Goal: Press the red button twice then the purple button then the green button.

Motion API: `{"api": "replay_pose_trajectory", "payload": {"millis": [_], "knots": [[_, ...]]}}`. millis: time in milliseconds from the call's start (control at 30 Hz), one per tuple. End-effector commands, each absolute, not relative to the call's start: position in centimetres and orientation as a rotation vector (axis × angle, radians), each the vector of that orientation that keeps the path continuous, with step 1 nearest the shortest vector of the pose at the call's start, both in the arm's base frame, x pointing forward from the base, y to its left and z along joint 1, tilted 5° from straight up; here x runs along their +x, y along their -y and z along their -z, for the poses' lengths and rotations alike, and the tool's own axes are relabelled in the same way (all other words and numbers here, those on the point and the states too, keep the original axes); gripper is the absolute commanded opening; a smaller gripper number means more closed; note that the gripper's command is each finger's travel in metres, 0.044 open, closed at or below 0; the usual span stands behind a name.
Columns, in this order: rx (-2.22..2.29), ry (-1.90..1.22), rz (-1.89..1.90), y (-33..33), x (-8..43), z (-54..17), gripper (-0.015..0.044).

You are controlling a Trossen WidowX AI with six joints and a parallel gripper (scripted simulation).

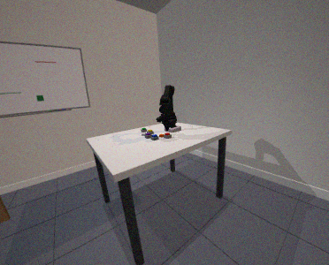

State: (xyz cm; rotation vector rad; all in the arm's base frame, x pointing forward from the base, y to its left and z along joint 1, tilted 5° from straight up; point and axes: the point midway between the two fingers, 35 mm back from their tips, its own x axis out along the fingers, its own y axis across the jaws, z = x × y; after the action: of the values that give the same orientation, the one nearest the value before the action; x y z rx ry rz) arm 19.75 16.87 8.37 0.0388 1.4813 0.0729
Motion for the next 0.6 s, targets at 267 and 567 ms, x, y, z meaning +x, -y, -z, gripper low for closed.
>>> {"api": "replay_pose_trajectory", "payload": {"millis": [267, 567], "knots": [[0.045, -1.486, -0.073, -17.1, 19.9, -6.5, 0.002], [0.045, -1.486, -0.073, -17.1, 19.9, -5.4, 0.002]]}}
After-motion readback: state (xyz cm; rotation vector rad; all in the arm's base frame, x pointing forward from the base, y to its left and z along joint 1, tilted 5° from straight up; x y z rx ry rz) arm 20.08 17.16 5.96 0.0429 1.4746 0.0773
